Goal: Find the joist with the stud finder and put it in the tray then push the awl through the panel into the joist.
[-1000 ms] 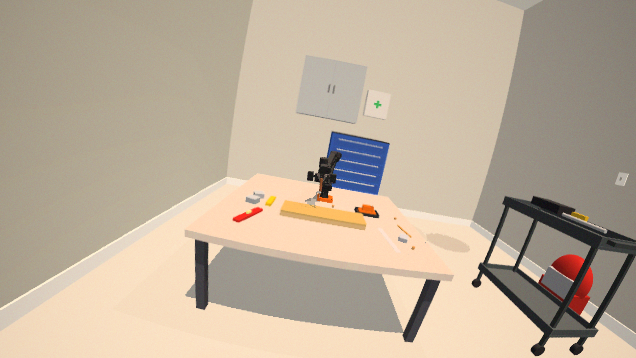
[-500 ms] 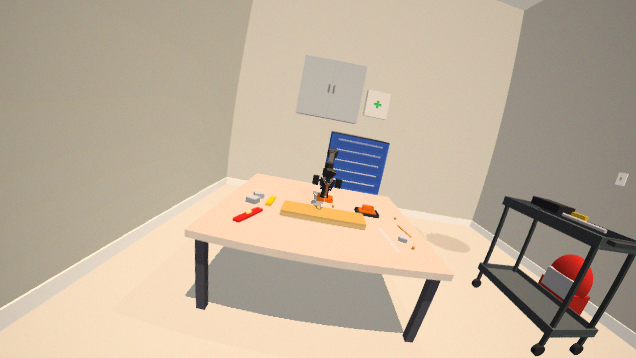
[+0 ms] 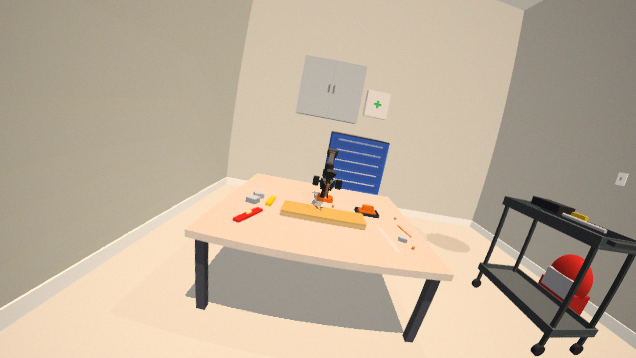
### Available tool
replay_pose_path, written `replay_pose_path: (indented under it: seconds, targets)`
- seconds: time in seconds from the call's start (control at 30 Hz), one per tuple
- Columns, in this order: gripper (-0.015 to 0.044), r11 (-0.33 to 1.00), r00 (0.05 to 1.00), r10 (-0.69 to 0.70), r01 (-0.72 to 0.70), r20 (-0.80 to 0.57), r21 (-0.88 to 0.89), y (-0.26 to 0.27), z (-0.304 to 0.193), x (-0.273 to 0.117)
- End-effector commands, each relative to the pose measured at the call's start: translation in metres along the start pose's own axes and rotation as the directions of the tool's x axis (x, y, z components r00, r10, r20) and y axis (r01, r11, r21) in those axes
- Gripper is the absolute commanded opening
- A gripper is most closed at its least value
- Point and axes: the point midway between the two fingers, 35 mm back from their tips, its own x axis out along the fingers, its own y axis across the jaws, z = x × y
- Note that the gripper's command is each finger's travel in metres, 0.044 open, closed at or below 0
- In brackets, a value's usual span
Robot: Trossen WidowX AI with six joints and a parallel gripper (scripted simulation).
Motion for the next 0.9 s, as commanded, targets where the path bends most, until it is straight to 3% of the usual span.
replay_pose_path:
  seconds: [0.0,0.87]
  targets:
    - [0.0000,1.000,1.000,-0.003,0.003,0.003,-0.005,0.000,-0.002,0.000]
    - [0.0000,1.000,1.000,-0.003,0.003,0.003,-0.005,-0.001,-0.014,0.003]
